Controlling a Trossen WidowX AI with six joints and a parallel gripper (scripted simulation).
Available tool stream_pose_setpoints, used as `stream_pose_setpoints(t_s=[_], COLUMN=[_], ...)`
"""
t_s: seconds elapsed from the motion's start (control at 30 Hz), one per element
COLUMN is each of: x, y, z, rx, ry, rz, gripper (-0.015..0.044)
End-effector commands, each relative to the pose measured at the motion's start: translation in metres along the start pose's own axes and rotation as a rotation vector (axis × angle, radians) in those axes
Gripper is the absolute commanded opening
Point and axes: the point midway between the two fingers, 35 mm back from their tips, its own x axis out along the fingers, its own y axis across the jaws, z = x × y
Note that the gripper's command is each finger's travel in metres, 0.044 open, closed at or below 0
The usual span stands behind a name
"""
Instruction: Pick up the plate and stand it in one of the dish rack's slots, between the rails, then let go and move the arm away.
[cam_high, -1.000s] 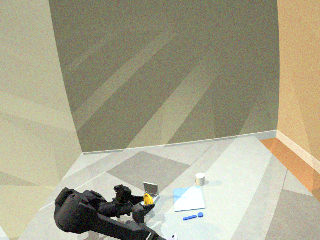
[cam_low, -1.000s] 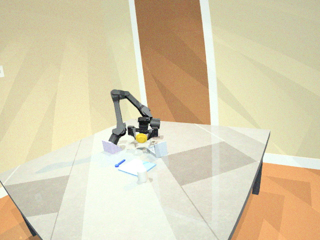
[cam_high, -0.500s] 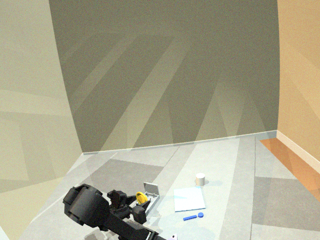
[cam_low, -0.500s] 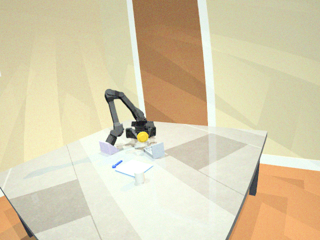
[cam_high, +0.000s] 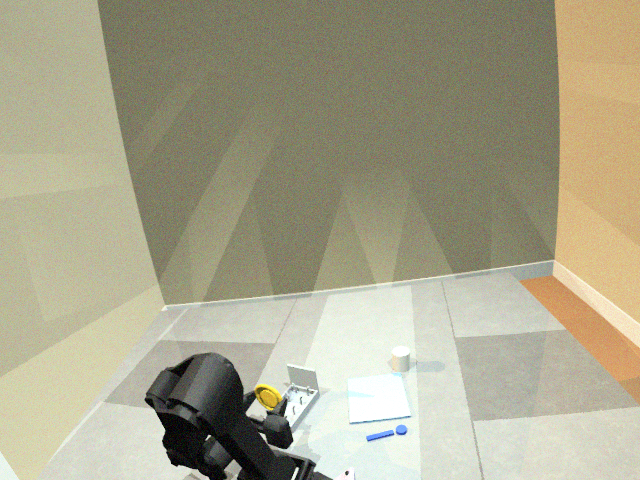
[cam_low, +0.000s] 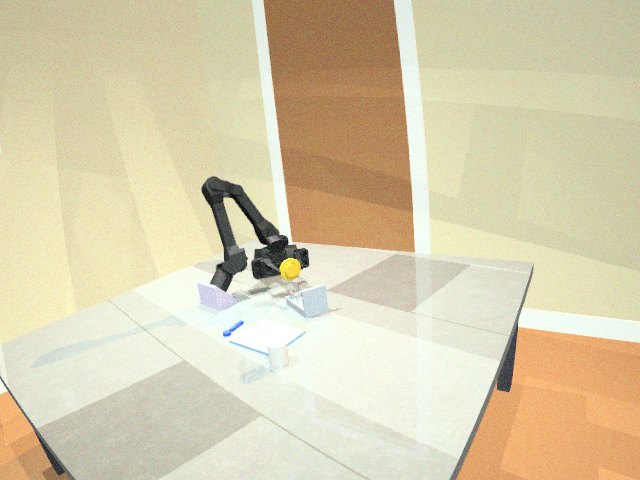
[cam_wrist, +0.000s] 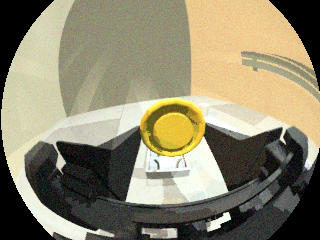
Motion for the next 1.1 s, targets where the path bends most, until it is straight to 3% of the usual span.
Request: stream_pose_setpoints(t_s=[0.0,1.07], x=[-0.002,0.025], y=[0.001,0.004], z=[0.002,-0.029], rx=[0.024,0.042], ry=[-0.017,-0.012], rz=[0.029,0.033], gripper=[0.0,0.0])
